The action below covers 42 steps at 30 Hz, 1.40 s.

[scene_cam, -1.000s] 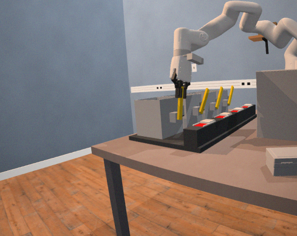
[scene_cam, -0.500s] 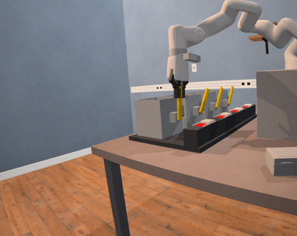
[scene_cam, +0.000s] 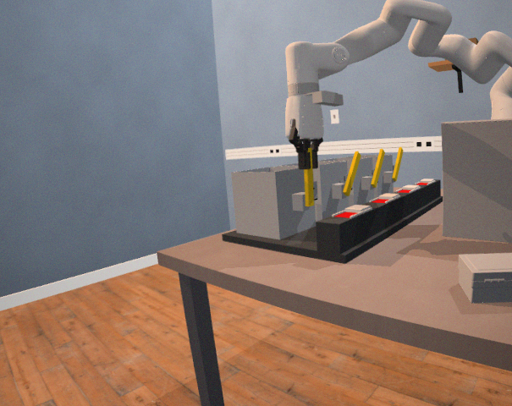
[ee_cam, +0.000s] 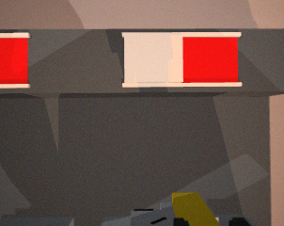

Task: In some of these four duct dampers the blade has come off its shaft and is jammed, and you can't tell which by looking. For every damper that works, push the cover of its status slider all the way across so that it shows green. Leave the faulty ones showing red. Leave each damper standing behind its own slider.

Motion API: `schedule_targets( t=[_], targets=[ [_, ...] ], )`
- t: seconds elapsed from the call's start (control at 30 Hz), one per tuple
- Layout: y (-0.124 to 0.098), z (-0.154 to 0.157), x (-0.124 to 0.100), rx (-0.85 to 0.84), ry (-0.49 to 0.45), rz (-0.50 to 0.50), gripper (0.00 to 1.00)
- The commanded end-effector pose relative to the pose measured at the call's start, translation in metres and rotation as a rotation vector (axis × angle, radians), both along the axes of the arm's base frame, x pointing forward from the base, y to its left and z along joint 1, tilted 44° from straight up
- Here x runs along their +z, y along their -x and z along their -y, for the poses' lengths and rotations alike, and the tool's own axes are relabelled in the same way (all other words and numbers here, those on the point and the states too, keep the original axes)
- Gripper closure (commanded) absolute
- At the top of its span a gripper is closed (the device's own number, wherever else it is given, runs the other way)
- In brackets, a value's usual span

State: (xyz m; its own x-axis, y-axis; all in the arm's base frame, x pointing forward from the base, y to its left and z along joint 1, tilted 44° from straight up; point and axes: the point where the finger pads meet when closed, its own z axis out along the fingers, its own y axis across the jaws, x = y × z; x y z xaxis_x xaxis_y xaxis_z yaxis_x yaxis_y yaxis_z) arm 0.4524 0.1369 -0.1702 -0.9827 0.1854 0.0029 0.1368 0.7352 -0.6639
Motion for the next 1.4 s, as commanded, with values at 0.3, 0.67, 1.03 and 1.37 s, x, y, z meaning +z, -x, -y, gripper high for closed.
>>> schedule_targets(
  t=[0.3, 0.67, 1.03, 1.37],
  targets=[
    [-0.0016, -0.0017, 0.0010, 0.001, 0.001, 0.003, 0.81],
    [-0.0016, -0.0017, 0.0010, 0.001, 0.001, 0.003, 0.77],
    [-0.0016, -0.0017, 0.0010, 0.001, 0.001, 0.003, 0.65],
    [-0.0016, -0.0017, 0.0010, 0.001, 0.001, 0.003, 0.61]
  ],
)
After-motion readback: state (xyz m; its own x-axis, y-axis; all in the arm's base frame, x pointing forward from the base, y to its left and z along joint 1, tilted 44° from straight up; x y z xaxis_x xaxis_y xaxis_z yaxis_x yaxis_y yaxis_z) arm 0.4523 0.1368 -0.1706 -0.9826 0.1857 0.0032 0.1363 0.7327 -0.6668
